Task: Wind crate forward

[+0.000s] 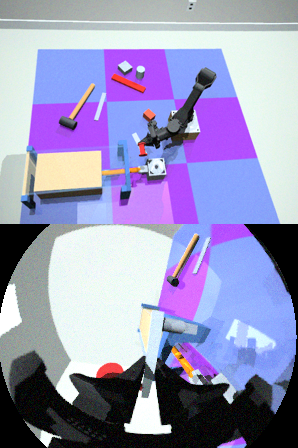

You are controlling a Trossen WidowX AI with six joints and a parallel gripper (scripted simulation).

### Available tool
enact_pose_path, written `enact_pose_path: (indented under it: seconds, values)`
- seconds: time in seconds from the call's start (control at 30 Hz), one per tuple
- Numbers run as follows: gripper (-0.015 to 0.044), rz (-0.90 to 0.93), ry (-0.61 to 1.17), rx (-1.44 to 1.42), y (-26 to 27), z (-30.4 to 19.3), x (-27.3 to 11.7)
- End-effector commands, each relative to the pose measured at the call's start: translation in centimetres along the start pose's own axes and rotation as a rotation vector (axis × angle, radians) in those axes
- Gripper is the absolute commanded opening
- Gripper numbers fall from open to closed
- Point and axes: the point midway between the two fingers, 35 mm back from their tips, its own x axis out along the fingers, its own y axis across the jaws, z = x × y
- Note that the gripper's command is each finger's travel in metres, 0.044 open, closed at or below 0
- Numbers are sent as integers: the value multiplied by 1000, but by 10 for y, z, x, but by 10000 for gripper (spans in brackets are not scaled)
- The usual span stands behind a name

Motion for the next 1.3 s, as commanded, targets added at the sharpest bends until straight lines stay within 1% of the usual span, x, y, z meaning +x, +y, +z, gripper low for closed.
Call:
enact_pose_path:
  seconds: [0.0,0.4,0.77,1.27]
  values:
    - [0,72,-5,2,4,0,-1]
    - [0,255,-7,1,2,1,-1]
    - [0,243,-3,0,-1,-2,0]
    - [0,224,-2,10,-14,-58,-6]
